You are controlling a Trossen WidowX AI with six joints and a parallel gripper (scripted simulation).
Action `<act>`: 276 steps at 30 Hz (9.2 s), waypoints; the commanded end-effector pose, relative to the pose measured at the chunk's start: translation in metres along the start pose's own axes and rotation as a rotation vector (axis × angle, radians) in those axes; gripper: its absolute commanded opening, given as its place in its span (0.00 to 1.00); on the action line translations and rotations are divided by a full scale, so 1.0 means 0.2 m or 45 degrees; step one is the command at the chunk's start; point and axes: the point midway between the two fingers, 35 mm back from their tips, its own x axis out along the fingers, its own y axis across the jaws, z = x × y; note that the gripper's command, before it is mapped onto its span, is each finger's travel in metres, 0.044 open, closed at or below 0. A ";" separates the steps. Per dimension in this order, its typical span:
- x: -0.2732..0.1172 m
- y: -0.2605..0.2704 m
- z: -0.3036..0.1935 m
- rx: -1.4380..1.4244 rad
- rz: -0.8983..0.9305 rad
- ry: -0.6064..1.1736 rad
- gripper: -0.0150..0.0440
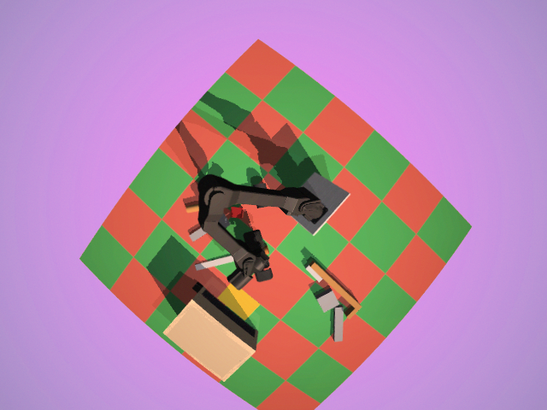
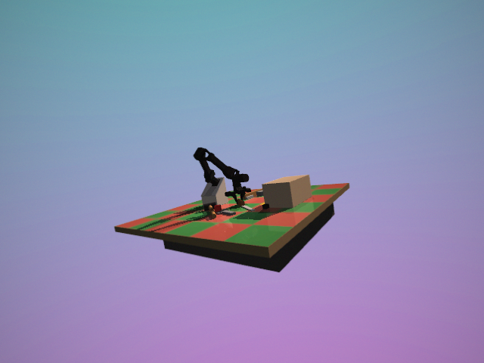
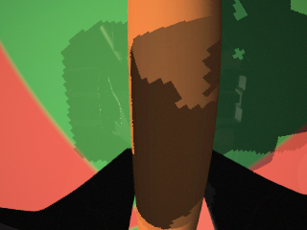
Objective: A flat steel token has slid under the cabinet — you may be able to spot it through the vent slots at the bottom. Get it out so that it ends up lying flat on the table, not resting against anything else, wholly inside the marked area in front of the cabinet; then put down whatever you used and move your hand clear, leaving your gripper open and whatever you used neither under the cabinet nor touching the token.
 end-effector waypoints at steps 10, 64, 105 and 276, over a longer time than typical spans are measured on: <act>-0.01 0.08 -0.01 -0.002 0.011 -0.010 0.25; -0.01 0.31 -0.16 -0.001 0.015 -0.009 0.25; -0.02 0.49 -0.33 0.000 0.019 -0.007 0.25; -0.04 1.09 -0.76 -0.220 0.034 -0.006 0.25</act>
